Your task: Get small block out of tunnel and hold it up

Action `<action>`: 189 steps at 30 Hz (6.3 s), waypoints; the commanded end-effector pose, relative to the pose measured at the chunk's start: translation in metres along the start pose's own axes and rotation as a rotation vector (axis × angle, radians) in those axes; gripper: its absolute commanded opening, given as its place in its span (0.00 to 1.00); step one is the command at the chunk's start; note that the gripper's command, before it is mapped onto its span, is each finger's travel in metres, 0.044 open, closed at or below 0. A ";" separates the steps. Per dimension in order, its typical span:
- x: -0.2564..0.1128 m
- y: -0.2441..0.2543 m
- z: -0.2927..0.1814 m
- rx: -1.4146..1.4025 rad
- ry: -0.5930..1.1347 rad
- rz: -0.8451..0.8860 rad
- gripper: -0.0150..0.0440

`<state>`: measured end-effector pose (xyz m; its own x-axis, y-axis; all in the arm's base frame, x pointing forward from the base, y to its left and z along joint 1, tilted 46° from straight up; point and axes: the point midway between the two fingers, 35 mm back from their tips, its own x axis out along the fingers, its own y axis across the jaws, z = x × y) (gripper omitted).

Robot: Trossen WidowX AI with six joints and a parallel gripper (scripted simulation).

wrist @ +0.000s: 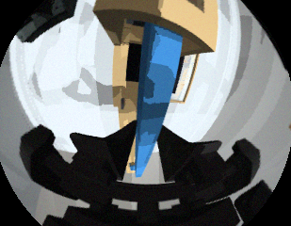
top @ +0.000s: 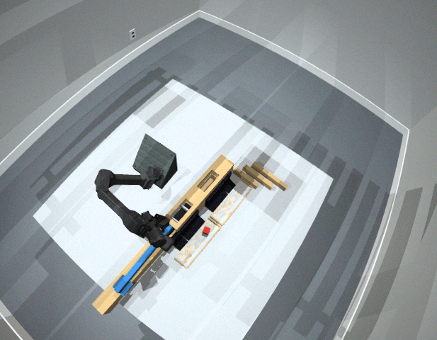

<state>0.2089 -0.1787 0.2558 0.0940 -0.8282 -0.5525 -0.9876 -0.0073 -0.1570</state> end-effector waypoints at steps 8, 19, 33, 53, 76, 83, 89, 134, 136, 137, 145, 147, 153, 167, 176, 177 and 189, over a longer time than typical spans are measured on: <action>0.007 0.004 -0.012 0.045 0.038 0.029 0.25; 0.000 0.000 0.000 0.002 0.001 0.000 0.48; -0.029 -0.006 0.002 0.035 0.020 0.028 1.00; -0.013 -0.002 0.013 0.045 0.033 0.032 1.00; -0.003 0.000 0.014 0.045 0.039 0.035 0.37; -0.001 0.000 0.008 0.046 0.036 0.036 0.25; 0.003 0.001 -0.009 0.048 0.030 0.037 0.25; 0.011 0.007 -0.047 0.046 0.041 0.028 0.25; 0.011 0.007 -0.047 0.046 0.041 0.028 0.25; 0.011 0.007 -0.047 0.046 0.041 0.028 0.25; 0.011 0.007 -0.047 0.046 0.041 0.028 0.25; 0.011 0.007 -0.047 0.046 0.041 0.028 0.25; 0.004 0.001 -0.020 -0.011 -0.061 -0.020 0.39; -0.027 -0.006 -0.020 0.037 0.017 0.029 1.00; -0.035 -0.006 0.010 0.044 0.035 0.031 1.00; -0.034 -0.006 0.010 0.044 0.035 0.031 1.00; -0.017 -0.003 0.013 0.045 0.032 0.032 1.00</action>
<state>0.2127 -0.1554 0.2581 0.0532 -0.8478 -0.5276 -0.9836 0.0467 -0.1741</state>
